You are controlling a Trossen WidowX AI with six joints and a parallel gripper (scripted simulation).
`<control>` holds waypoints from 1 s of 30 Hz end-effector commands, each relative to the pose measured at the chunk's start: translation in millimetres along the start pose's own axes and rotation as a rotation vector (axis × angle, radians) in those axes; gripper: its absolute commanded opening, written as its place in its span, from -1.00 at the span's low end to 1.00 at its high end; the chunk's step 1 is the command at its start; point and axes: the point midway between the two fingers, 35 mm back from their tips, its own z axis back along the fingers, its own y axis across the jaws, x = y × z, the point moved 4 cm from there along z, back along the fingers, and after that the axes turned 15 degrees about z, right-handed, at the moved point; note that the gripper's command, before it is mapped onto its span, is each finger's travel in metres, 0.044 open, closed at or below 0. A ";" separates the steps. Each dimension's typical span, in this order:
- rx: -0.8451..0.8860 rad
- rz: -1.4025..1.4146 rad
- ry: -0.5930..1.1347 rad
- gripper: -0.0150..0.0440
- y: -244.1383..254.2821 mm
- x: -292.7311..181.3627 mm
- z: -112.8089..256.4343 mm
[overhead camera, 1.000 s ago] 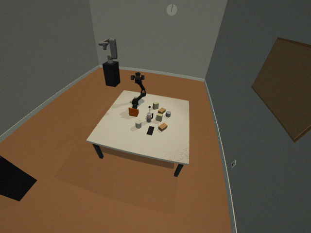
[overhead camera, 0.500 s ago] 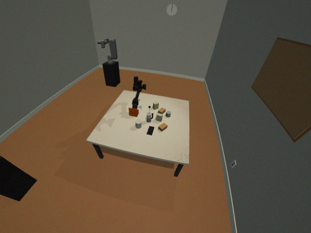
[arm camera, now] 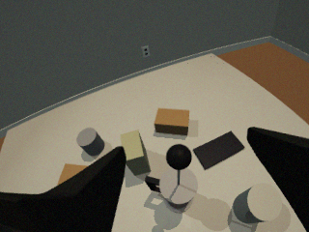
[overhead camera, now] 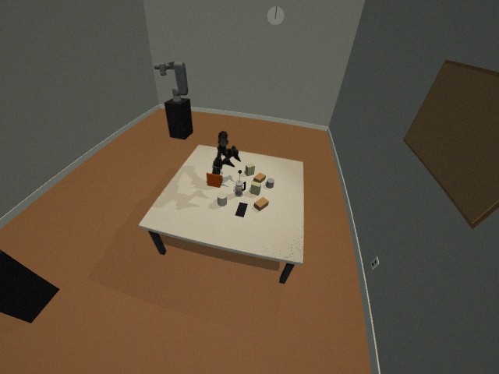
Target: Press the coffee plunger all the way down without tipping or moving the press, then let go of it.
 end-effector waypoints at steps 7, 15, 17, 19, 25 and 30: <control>0.012 -0.004 0.004 1.00 13.0 -41.2 -19.9; 0.012 -0.003 0.006 1.00 12.2 -41.2 -29.8; 0.012 -0.003 0.006 1.00 12.1 -41.2 -33.0; 0.011 -0.003 0.006 1.00 12.1 -41.2 -36.3; 0.012 -0.002 0.005 1.00 12.4 -41.2 -46.0; 0.012 -0.003 0.003 1.00 13.2 -41.2 -54.0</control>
